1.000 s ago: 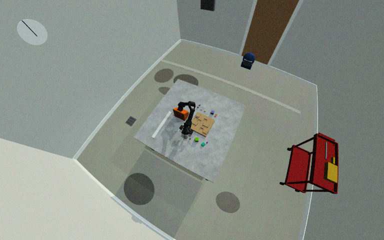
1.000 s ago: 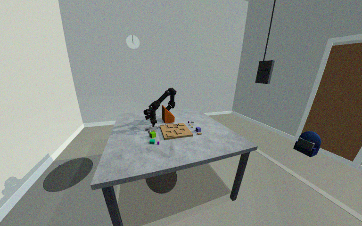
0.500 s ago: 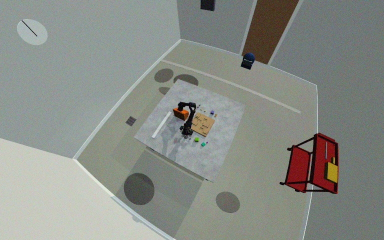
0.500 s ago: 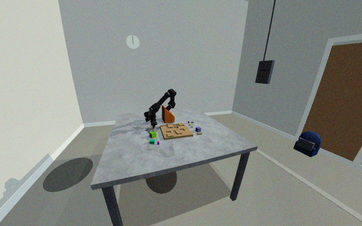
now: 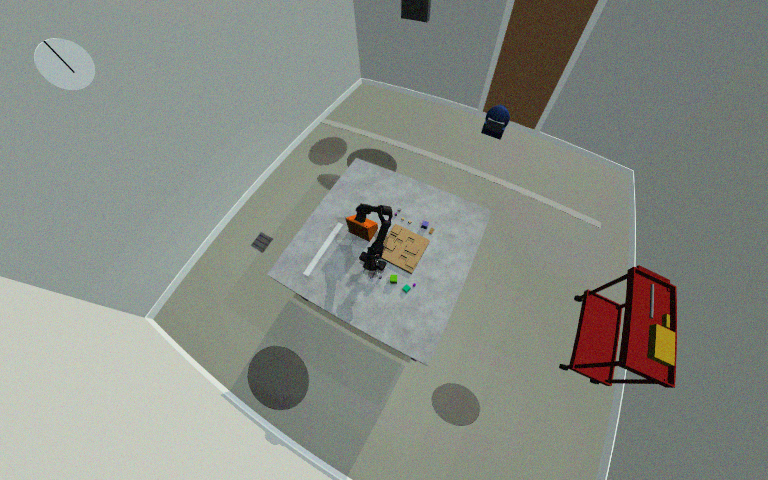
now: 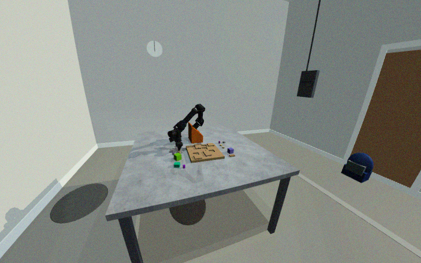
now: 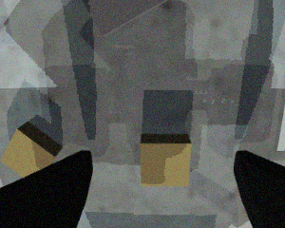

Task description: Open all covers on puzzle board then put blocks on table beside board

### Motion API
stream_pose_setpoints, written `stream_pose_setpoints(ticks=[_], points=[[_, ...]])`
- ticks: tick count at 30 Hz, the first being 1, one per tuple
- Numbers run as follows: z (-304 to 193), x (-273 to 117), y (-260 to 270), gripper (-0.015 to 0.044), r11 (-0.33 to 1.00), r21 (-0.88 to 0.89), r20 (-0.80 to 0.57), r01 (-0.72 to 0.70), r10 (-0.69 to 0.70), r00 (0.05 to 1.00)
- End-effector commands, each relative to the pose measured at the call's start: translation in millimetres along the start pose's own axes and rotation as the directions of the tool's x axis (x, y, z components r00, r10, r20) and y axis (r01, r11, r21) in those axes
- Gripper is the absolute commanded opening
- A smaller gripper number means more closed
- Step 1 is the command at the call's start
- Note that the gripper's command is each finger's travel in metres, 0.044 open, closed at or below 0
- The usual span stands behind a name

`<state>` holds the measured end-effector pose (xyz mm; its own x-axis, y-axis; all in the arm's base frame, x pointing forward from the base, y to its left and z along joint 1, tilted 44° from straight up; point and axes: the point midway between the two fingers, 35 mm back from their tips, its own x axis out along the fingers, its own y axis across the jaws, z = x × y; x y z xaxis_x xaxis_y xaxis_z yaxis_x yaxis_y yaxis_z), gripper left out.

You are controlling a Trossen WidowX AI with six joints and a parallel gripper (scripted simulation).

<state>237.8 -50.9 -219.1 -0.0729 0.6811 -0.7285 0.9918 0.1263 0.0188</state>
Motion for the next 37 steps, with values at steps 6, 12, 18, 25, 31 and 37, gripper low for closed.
stream_pose_setpoints(ticks=[6,12,18,25,31,37], points=[[0.7,-11.0,1.0,0.0440,1.000,0.000,0.001,0.000,0.000,1.000],[1.5,-30.0,1.8,0.0440,1.000,0.002,0.001,0.000,0.000,1.000],[1.6,-49.3,1.5,0.0440,1.000,0.004,0.001,-0.001,0.001,1.000],[0.7,-72.2,-0.3,0.0440,1.000,0.006,-0.001,-0.001,0.001,1.000],[-7.7,-97.8,6.4,0.0440,0.997,0.049,0.010,-0.052,0.052,0.999],[-48.3,-176.4,23.1,0.0440,0.945,0.207,0.055,-0.253,0.247,0.967]])
